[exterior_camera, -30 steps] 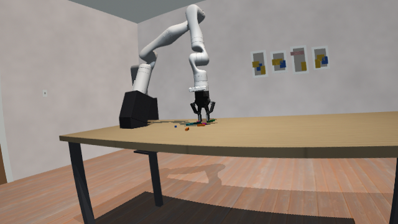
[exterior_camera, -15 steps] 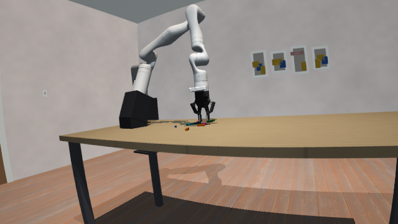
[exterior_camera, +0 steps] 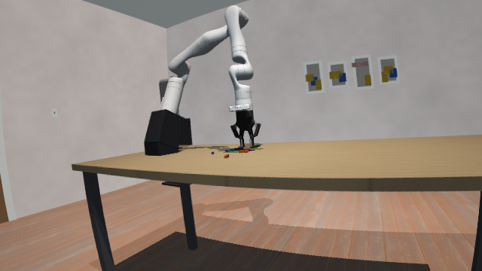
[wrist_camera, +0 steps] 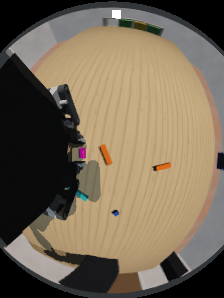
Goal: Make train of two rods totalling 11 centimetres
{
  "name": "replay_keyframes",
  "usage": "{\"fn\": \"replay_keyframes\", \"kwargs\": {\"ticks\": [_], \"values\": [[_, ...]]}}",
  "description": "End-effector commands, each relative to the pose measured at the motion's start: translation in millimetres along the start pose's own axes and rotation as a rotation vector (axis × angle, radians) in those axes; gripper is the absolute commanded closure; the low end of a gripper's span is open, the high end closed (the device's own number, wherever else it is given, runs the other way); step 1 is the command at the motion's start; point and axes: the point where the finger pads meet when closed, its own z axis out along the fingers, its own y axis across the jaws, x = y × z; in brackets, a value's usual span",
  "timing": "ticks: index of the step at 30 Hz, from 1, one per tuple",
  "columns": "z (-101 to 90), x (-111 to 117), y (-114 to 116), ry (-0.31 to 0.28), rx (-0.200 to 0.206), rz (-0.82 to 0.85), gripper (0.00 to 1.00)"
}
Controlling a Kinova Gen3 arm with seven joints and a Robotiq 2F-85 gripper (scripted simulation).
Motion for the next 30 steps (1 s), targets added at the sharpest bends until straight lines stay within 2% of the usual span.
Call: {"fn": "replay_keyframes", "kwargs": {"ticks": [1, 16, 30], "values": [[2.1, 3.6, -2.2, 0.007, 0.006, -0.009, 0.65], [13.7, 3.7, -2.2, 0.007, 0.006, -0.009, 0.65], [14.7, 3.7, -2.1, 0.007, 0.006, -0.009, 0.65]]}}
